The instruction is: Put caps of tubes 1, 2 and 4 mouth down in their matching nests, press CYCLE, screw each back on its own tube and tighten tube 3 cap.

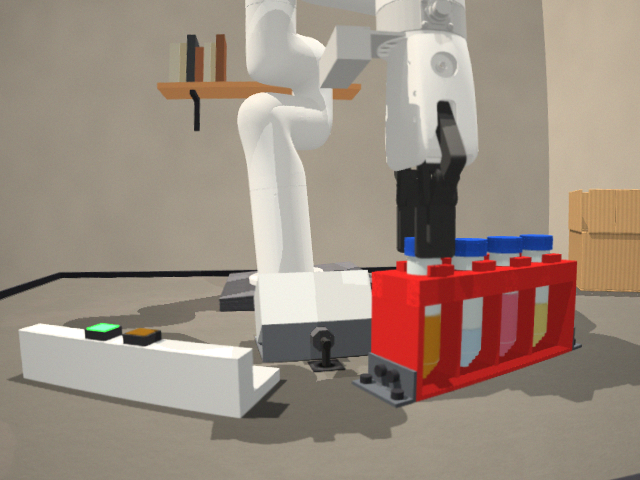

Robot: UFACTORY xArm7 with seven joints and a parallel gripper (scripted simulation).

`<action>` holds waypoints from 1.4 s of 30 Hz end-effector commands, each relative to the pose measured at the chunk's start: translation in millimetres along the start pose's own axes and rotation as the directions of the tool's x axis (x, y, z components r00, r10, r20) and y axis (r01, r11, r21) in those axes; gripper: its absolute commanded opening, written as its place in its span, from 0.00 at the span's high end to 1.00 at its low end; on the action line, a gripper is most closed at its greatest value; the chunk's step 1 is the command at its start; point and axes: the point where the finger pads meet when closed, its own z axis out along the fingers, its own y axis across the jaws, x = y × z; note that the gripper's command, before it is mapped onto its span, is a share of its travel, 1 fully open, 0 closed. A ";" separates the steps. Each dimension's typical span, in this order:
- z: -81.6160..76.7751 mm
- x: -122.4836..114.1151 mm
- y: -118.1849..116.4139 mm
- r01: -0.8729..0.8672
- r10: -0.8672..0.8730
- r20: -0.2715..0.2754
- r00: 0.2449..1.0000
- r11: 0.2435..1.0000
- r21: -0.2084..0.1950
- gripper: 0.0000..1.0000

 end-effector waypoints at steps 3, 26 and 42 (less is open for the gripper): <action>-3.2 -0.6 -1.7 0.119 -0.119 0.001 0.993 0.993 0.005 0.54; -3.2 -0.7 -1.7 0.707 -0.707 -0.002 0.707 0.707 0.005 0.54; -3.2 -0.7 -1.8 0.706 -0.706 -0.003 0.708 0.708 0.005 1.00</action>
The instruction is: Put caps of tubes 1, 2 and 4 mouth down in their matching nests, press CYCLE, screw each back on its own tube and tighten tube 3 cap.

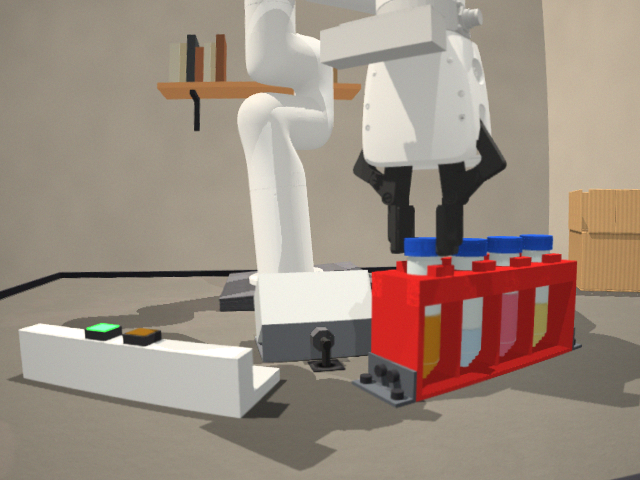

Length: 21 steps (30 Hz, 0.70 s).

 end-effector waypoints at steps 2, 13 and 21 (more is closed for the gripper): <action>-1.7 0.7 -1.5 0.000 0.000 -0.002 1.000 1.000 0.005 1.00; -1.2 0.7 -1.5 -0.295 0.295 0.000 0.956 0.956 0.005 1.00; -0.8 0.7 -1.5 -0.536 0.536 0.001 0.844 0.844 0.004 1.00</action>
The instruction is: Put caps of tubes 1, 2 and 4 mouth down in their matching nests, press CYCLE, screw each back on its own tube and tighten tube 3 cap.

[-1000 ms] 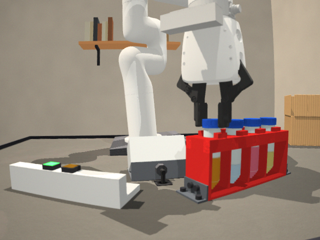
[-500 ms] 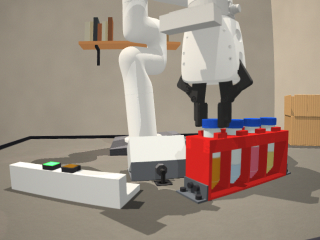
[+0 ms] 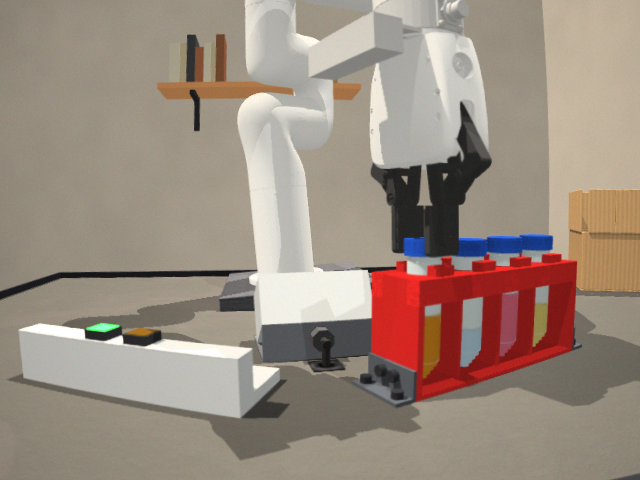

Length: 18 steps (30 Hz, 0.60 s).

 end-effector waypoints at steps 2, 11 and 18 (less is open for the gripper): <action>-1.0 -0.3 -1.5 -0.167 0.167 -0.015 0.986 0.986 0.007 1.00; -0.6 -0.3 -1.5 -0.377 0.377 -0.013 0.926 0.926 0.010 1.00; -0.6 -0.3 -1.5 -0.377 0.377 -0.013 0.926 0.926 0.010 0.54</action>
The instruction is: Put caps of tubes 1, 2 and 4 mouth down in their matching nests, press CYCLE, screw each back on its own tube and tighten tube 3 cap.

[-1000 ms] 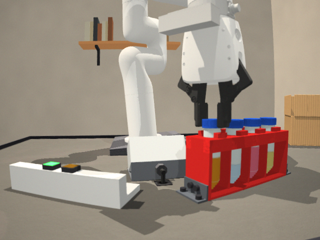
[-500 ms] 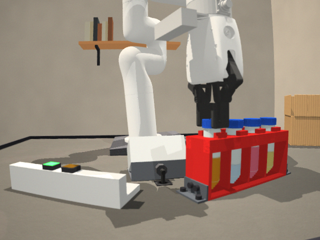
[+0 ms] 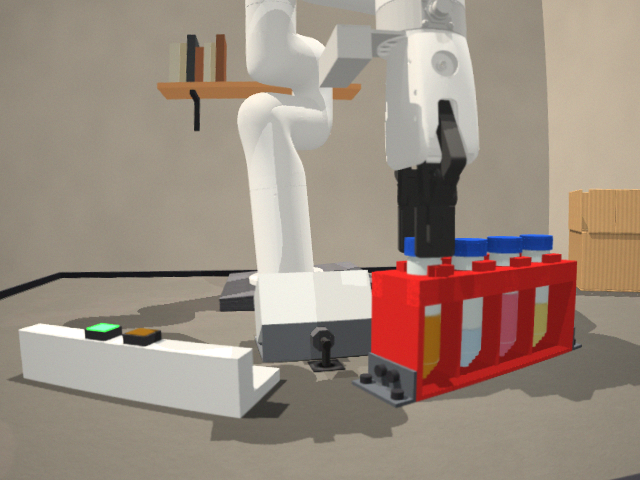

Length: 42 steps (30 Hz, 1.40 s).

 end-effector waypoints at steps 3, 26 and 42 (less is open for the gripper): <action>-1.2 -0.2 -1.2 -0.010 0.010 -0.002 1.000 1.000 0.005 0.54; -2.3 -0.3 -1.1 0.523 -0.523 -0.005 0.853 0.853 0.003 0.54; -2.3 -0.3 -1.1 0.896 -0.896 -0.005 0.445 0.445 0.000 0.54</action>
